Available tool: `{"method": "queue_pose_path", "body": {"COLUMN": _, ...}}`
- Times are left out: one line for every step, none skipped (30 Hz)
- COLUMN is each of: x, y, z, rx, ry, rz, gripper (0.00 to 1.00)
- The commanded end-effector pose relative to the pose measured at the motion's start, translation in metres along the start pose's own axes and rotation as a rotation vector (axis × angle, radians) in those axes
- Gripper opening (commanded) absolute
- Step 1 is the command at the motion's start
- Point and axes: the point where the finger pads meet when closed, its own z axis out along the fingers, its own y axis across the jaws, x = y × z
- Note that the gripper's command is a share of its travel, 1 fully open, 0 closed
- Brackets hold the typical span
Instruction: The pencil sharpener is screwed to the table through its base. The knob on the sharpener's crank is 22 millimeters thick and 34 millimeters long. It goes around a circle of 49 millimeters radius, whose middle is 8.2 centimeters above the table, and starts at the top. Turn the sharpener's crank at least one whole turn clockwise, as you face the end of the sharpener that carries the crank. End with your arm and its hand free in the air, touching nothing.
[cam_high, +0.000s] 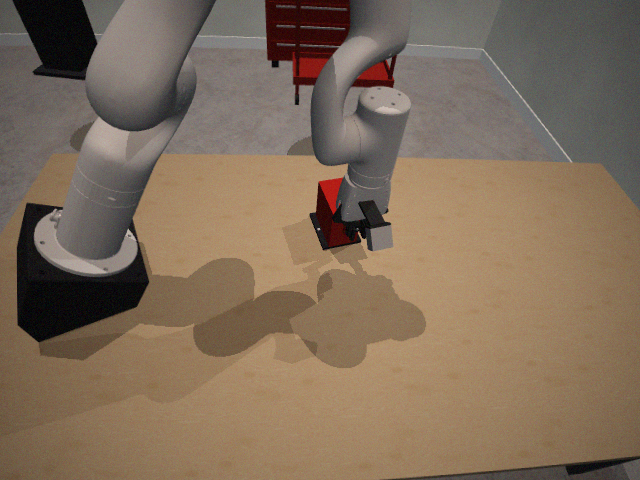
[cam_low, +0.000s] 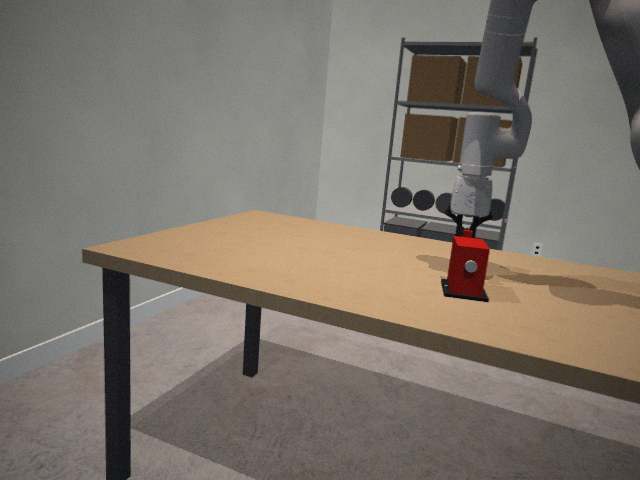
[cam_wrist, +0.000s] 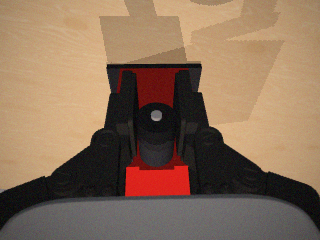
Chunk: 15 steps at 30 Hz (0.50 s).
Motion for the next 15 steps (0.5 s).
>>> {"method": "queue_pose_path", "body": {"x": 0.0002, "y": -0.0007, "z": -0.0004, "rx": 0.001, "ry": 0.0, "rz": 0.0, "gripper": 0.0}}
{"method": "queue_pose_path", "body": {"x": 0.0002, "y": -0.0007, "z": -0.0004, "rx": 0.001, "ry": 0.0, "rz": 0.0, "gripper": 0.0}}
{"method": "queue_pose_path", "body": {"x": 0.0002, "y": -0.0008, "z": -0.0004, "rx": 0.001, "ry": 0.0, "rz": 0.0, "gripper": 0.0}}
{"method": "queue_pose_path", "body": {"x": 0.0002, "y": -0.0008, "z": -0.0004, "rx": 0.001, "ry": 0.0, "rz": 0.0, "gripper": 0.0}}
{"method": "queue_pose_path", "body": {"x": 0.0002, "y": -0.0008, "z": -0.0004, "rx": 0.001, "ry": 0.0, "rz": 0.0, "gripper": 0.0}}
{"method": "queue_pose_path", "body": {"x": 0.0002, "y": -0.001, "z": -0.0004, "rx": 0.001, "ry": 0.0, "rz": 0.0, "gripper": 0.0}}
{"method": "queue_pose_path", "body": {"x": 0.0002, "y": -0.0012, "z": -0.0004, "rx": 0.001, "ry": 0.0, "rz": 0.0, "gripper": 0.0}}
{"method": "queue_pose_path", "body": {"x": 0.0002, "y": -0.0015, "z": -0.0003, "rx": 0.001, "ry": 0.0, "rz": 0.0, "gripper": 0.0}}
{"method": "queue_pose_path", "body": {"x": 0.0002, "y": -0.0019, "z": -0.0003, "rx": 0.001, "ry": 0.0, "rz": 0.0, "gripper": 0.0}}
{"method": "queue_pose_path", "body": {"x": 0.0002, "y": -0.0024, "z": -0.0003, "rx": 0.001, "ry": 0.0, "rz": 0.0, "gripper": 0.0}}
{"method": "queue_pose_path", "body": {"x": 0.0002, "y": -0.003, "z": -0.0003, "rx": 0.001, "ry": 0.0, "rz": 0.0, "gripper": 0.0}}
{"method": "queue_pose_path", "body": {"x": 0.0002, "y": -0.0037, "z": -0.0002, "rx": 0.001, "ry": 0.0, "rz": 0.0, "gripper": 0.0}}
{"method": "queue_pose_path", "body": {"x": 0.0002, "y": -0.0045, "z": -0.0002, "rx": 0.001, "ry": 0.0, "rz": 0.0, "gripper": 0.0}}
{"method": "queue_pose_path", "body": {"x": 0.0002, "y": -0.0053, "z": -0.0002, "rx": 0.001, "ry": 0.0, "rz": 0.0, "gripper": 0.0}}
{"method": "queue_pose_path", "body": {"x": 0.0002, "y": -0.0064, "z": 0.0, "rx": 0.001, "ry": 0.0, "rz": 0.0, "gripper": 0.0}}
